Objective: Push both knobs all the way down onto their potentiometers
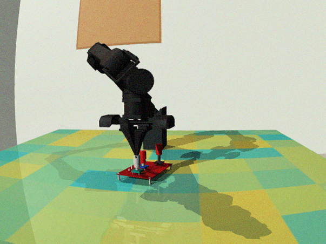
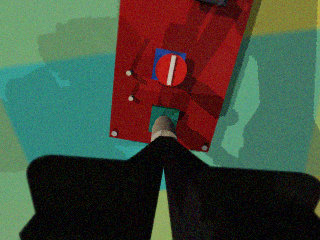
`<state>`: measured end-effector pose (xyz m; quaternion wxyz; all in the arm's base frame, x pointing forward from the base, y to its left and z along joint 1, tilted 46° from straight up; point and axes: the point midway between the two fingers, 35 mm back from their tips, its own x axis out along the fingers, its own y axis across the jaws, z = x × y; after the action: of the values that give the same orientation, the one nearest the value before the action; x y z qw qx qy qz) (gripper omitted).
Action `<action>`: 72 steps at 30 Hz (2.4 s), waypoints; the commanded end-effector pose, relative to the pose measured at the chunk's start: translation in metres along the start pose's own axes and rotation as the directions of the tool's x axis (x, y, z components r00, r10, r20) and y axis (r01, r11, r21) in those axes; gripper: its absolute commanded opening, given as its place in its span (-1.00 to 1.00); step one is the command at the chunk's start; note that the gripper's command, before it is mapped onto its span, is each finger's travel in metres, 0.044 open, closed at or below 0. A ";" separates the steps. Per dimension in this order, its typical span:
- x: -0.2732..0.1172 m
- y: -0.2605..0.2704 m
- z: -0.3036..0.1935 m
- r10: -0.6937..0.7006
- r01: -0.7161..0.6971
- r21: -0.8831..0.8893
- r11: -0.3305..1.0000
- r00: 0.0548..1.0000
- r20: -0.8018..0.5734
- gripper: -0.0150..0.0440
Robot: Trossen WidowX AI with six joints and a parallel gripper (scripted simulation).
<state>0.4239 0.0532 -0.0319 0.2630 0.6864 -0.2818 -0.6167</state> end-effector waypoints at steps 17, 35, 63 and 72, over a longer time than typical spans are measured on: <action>0.004 0.001 -0.001 0.003 -0.003 0.002 1.000 1.000 0.000 -0.49; 0.004 0.001 -0.001 0.003 -0.003 0.002 1.000 1.000 0.000 -0.49; 0.006 0.001 -0.001 0.003 -0.003 0.002 1.000 1.000 0.000 -0.49; -0.002 0.001 -0.001 0.003 -0.003 0.002 1.000 1.000 0.000 -0.49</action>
<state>0.4238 0.0512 -0.0330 0.2638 0.6851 -0.2824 -0.6175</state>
